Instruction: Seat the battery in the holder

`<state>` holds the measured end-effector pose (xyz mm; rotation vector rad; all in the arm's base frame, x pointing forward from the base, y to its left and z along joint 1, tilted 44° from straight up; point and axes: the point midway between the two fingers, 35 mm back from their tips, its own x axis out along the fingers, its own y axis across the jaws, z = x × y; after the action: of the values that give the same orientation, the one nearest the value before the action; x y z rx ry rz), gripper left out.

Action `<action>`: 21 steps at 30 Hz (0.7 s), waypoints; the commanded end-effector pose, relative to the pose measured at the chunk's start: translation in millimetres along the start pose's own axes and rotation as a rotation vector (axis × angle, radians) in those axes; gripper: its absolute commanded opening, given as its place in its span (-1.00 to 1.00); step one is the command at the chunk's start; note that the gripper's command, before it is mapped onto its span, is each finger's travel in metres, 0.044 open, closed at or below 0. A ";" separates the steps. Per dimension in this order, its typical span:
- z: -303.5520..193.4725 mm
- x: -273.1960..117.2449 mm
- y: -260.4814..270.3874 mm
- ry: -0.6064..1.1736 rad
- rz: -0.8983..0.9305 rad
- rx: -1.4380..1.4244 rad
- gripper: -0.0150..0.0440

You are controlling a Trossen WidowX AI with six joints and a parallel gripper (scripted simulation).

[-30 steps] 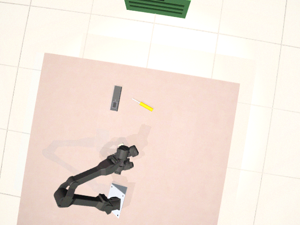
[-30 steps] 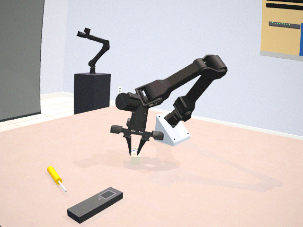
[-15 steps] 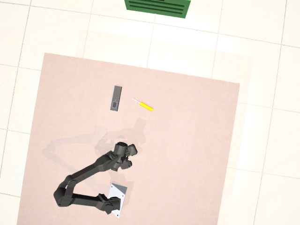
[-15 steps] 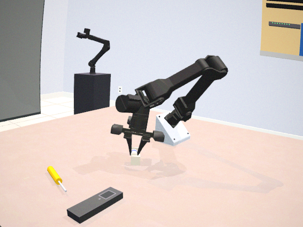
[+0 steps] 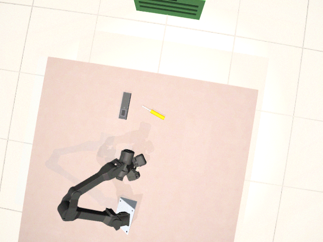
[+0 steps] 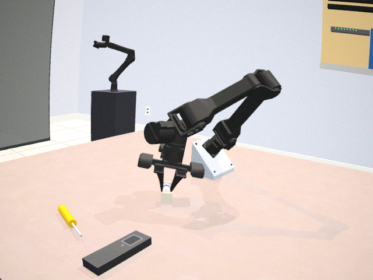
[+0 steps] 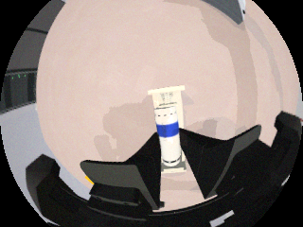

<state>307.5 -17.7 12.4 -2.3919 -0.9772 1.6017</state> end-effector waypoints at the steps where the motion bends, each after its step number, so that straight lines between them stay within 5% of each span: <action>1: 6.3 4.6 -3.7 -0.048 -0.004 0.012 -0.25; 21: -3.4 4.8 -3.8 -0.049 0.010 0.011 -0.25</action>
<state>309.1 -12.7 12.0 -2.3776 -0.9679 1.6604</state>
